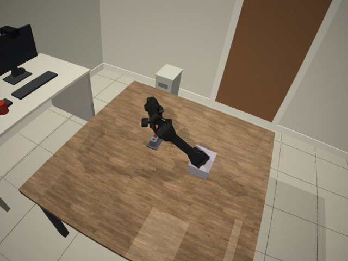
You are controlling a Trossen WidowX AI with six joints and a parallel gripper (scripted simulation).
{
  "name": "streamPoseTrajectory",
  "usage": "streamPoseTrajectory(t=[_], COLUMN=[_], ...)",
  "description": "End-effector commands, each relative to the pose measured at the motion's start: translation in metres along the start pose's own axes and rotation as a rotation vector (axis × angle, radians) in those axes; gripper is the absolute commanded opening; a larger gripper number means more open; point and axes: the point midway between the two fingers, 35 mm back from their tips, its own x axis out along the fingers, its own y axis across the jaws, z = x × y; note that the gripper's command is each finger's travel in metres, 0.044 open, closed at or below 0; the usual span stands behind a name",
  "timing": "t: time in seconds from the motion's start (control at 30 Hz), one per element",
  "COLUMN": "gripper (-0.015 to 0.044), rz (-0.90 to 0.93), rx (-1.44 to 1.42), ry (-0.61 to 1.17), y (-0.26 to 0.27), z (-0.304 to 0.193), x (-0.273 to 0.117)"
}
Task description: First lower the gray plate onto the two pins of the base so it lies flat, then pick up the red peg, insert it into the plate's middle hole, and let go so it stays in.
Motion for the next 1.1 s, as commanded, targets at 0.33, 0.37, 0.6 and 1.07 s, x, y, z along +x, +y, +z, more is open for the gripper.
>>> streamPoseTrajectory(t=[0.33,0.37,0.6,1.07], gripper=[0.015,0.015,0.015,0.015], rz=[0.0,0.0,0.0,0.003], rx=[-0.001,-0.001,0.0,0.01], ry=[0.0,0.0,0.0,0.007], y=[0.0,0.0,0.0,-0.002], z=[0.0,0.0,0.0,0.0], x=[0.0,0.0,0.0,-0.011])
